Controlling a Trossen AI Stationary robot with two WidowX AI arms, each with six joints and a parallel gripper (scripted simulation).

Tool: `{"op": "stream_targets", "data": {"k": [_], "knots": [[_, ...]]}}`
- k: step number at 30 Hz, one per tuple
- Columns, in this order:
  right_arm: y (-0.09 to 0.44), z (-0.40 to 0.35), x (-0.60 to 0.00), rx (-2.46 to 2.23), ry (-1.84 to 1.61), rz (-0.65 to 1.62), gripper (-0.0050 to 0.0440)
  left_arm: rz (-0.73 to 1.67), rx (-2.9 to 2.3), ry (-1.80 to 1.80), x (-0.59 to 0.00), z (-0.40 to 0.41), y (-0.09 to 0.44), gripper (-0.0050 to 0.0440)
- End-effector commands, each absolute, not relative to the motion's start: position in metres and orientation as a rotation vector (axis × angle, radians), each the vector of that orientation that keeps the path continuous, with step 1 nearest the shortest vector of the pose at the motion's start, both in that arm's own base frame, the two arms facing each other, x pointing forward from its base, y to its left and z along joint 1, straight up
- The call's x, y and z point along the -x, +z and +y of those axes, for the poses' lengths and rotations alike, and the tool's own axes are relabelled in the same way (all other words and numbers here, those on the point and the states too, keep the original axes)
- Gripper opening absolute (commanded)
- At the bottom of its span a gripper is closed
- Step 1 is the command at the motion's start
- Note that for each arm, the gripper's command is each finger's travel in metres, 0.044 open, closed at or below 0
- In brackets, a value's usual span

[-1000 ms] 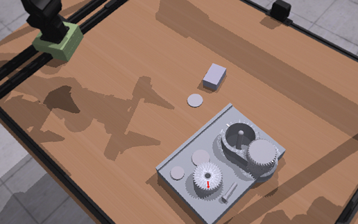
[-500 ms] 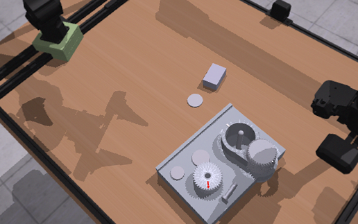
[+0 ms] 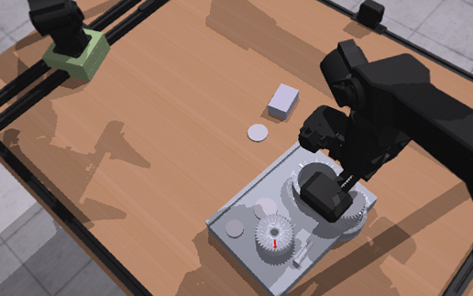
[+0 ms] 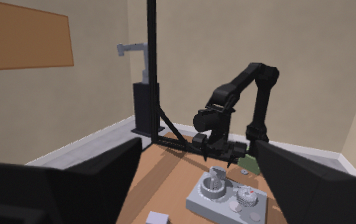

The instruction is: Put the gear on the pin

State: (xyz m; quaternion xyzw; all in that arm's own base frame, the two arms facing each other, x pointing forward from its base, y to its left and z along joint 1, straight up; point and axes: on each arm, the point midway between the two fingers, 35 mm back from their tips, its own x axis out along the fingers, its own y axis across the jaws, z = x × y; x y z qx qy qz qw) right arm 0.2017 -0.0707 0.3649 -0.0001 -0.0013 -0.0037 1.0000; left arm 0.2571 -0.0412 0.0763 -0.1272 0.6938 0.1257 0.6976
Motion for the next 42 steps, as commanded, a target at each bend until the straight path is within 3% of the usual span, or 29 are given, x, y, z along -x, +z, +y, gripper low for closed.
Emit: {"op": "stream_targets", "data": {"k": [1,16,42], "knots": [[0.374,-0.060,-0.181,0.003,-0.004,-0.006,0.0400,1.556,0.269,0.269,-0.265,0.009,0.069,0.0400],[0.380,-0.039,-0.160,-0.001,-0.001,-0.001,0.0400,1.557,0.248,0.249,-0.259,0.084,0.061,0.0400],[0.380,-0.038,-0.159,-0.001,0.000,-0.001,0.0400,1.557,0.248,0.248,-0.259,0.089,0.040,0.0400]]}}
